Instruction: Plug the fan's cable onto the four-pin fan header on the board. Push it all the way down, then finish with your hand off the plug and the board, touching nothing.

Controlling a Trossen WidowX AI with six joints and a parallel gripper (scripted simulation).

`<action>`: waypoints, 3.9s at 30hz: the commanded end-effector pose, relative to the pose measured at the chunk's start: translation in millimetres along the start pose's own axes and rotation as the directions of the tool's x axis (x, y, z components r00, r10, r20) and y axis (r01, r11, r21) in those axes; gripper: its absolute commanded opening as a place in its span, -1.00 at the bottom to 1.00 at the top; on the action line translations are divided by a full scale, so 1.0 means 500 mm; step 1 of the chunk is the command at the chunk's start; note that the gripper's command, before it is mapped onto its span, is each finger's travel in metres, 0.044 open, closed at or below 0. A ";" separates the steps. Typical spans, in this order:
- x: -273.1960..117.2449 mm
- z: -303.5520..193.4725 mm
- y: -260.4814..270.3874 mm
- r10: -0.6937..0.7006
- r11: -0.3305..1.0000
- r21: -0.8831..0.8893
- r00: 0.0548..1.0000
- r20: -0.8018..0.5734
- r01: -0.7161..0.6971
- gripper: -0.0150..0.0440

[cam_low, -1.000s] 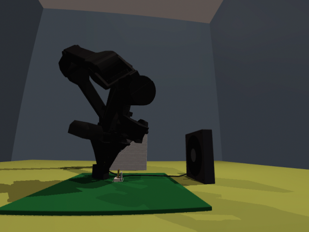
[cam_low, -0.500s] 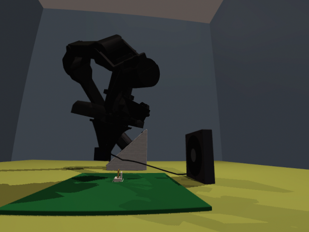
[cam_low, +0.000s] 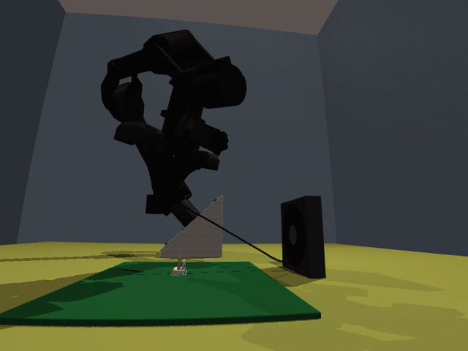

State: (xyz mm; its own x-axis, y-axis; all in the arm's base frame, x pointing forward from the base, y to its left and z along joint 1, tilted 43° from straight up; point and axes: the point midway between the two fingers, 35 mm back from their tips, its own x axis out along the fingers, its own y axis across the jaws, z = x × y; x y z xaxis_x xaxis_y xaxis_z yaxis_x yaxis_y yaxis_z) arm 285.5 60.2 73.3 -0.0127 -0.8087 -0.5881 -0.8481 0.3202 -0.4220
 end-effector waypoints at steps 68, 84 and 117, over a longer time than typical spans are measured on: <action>0.030 0.101 -0.085 0.261 0.960 -0.076 0.758 0.597 -0.270 -0.49; 0.043 0.105 -0.086 0.280 0.948 -0.121 0.592 0.756 -0.294 -0.49; 0.040 0.075 -0.107 0.140 0.981 -0.110 0.194 0.971 -0.159 -0.49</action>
State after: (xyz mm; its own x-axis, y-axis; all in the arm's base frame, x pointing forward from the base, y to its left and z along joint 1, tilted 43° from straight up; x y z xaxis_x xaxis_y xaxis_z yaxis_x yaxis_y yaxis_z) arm 351.5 45.2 54.3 0.3672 0.3339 -0.8681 -0.8882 0.4029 -0.2207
